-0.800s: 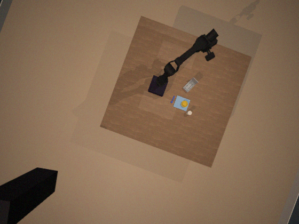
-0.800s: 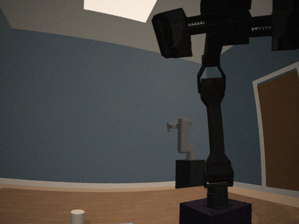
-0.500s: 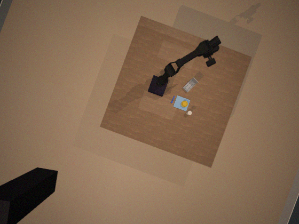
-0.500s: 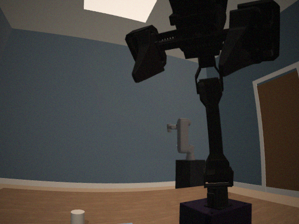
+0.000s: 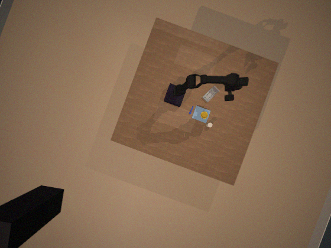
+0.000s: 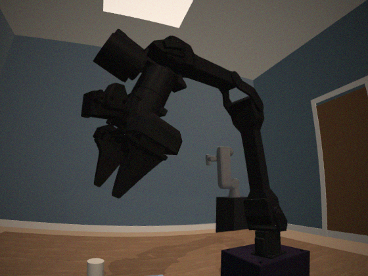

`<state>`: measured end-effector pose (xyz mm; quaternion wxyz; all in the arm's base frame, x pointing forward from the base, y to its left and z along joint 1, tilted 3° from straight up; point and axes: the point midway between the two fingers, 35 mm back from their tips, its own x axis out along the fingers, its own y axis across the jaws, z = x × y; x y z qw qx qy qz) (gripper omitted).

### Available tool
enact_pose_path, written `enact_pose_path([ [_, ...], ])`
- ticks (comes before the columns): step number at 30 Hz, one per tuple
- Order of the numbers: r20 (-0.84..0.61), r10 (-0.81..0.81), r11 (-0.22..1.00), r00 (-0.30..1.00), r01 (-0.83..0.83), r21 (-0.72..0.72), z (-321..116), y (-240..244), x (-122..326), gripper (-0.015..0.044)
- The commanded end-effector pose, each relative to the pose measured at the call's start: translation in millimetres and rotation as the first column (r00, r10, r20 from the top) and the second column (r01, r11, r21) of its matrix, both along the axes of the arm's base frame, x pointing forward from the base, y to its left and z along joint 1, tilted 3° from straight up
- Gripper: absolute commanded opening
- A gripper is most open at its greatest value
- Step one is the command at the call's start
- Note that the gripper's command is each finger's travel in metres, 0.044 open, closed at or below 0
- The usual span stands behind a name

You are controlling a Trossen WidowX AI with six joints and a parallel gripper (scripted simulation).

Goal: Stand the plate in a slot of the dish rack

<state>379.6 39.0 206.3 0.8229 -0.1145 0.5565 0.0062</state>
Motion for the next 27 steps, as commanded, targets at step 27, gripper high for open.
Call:
enact_pose_path([
  [27, -0.319, -0.370, 0.907, 0.873, 0.414, 0.082, -170.8, -194.9, -73.3, 0.0400],
])
